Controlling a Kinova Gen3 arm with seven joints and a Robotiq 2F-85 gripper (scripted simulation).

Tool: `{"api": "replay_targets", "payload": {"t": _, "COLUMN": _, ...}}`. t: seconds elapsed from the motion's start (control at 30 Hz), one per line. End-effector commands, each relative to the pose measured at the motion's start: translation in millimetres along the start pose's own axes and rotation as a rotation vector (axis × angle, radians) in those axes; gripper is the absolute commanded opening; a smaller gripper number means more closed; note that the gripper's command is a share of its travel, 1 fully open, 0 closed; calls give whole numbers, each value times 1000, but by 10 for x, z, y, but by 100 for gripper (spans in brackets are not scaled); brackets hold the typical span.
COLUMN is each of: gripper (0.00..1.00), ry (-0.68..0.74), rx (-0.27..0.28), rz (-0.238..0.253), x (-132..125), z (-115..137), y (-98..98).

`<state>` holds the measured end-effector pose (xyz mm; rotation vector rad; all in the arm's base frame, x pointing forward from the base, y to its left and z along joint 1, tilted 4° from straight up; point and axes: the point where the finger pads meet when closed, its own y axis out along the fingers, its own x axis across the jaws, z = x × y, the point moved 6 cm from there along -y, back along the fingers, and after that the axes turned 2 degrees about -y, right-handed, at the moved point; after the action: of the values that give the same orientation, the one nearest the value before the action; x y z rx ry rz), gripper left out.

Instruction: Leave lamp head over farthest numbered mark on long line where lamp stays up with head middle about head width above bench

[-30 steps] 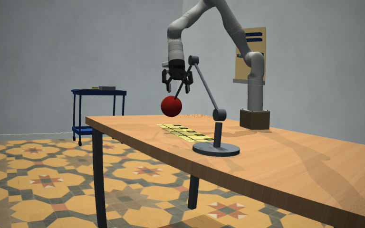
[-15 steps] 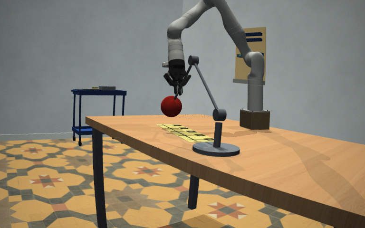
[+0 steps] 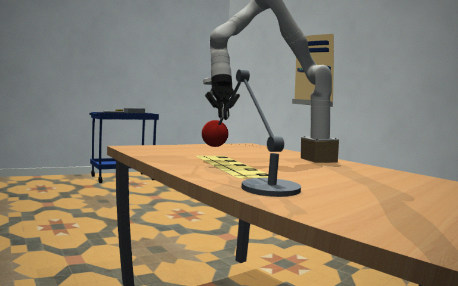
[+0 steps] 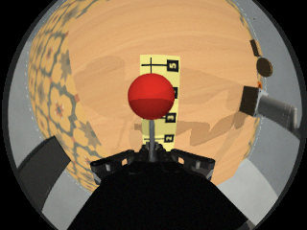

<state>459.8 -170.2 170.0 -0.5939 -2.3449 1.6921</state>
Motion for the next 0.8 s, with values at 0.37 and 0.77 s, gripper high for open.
{"api": "replay_targets", "payload": {"t": 0.37, "gripper": 0, "ry": -3, "rx": -3, "rz": 1, "x": 7, "z": 266, "y": 4}}
{"api": "replay_targets", "payload": {"t": 0.77, "gripper": 0, "ry": -4, "rx": -4, "rz": 1, "x": 16, "z": 519, "y": 19}}
